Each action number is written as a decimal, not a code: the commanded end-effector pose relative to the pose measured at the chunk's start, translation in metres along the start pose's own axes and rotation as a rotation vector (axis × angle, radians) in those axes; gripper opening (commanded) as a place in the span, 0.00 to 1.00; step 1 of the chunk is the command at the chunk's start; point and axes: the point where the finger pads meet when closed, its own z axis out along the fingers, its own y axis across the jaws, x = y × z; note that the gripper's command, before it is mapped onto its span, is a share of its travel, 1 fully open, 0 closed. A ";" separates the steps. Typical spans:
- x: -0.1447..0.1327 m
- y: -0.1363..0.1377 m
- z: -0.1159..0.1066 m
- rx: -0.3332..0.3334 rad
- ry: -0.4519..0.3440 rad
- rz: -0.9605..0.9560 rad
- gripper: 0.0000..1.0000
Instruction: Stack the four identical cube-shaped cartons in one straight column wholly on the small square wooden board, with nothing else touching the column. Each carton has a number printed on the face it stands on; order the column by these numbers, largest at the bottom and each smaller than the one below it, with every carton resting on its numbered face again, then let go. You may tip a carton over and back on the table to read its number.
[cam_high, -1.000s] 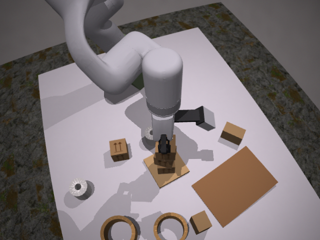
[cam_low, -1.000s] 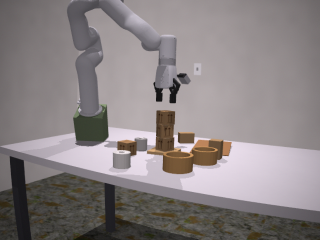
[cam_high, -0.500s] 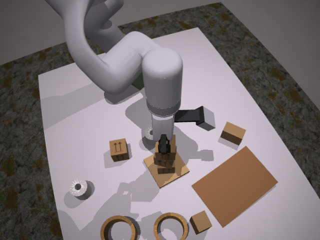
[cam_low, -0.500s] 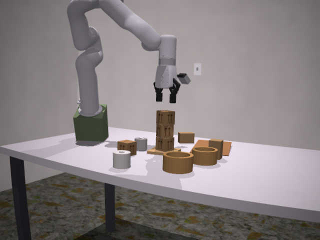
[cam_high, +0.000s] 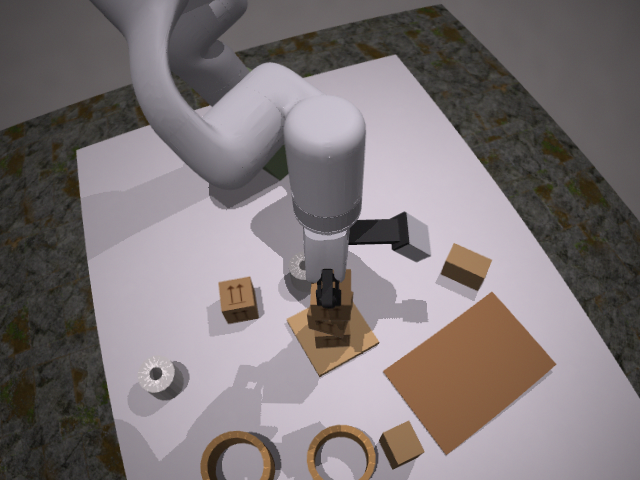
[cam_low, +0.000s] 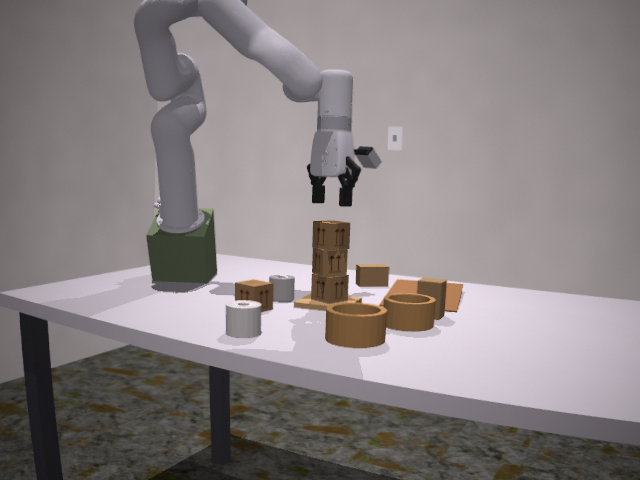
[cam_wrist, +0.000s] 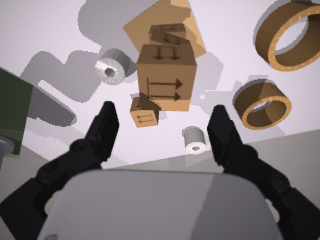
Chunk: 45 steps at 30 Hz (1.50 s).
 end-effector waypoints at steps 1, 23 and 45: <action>0.001 0.001 -0.001 -0.003 0.002 0.001 1.00; -0.107 -0.021 -0.018 -0.004 -0.001 -0.186 1.00; -0.167 -0.046 -0.023 -0.006 -0.003 -0.230 1.00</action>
